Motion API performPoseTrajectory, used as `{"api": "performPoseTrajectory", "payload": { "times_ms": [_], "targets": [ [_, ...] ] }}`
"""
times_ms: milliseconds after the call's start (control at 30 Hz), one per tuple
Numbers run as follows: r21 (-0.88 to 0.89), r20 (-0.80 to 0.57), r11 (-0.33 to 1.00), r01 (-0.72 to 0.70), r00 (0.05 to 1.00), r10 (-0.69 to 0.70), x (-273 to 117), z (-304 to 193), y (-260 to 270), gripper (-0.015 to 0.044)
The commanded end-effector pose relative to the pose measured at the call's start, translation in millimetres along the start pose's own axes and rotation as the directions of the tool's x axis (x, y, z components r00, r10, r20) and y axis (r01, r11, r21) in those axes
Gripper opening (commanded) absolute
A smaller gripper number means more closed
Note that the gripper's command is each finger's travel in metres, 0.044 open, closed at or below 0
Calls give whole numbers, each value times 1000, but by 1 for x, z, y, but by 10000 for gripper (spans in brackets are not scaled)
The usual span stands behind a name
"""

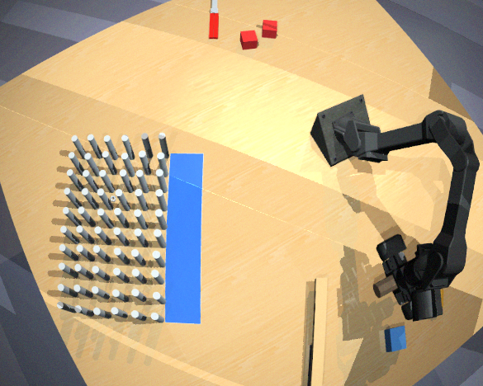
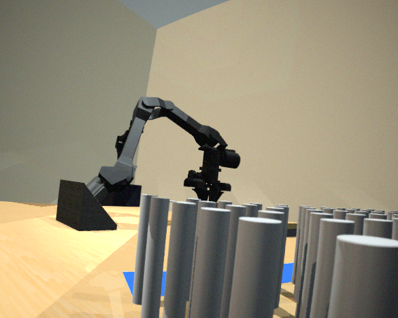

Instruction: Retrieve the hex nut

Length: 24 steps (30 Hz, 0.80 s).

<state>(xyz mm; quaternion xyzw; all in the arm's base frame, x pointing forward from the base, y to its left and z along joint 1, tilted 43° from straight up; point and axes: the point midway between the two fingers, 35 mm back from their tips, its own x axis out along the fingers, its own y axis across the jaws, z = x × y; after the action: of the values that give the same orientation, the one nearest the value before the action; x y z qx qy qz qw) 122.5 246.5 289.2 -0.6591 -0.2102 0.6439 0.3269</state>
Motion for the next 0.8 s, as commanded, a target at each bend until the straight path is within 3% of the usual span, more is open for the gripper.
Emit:
{"api": "performPoseTrajectory", "payload": {
  "times_ms": [0,767],
  "targets": [
    [6,-4,1000,0,1000,0,4,-1,0,0],
    [2,-1,1000,2,1000,-2,41,-4,0,0]
  ]
}}
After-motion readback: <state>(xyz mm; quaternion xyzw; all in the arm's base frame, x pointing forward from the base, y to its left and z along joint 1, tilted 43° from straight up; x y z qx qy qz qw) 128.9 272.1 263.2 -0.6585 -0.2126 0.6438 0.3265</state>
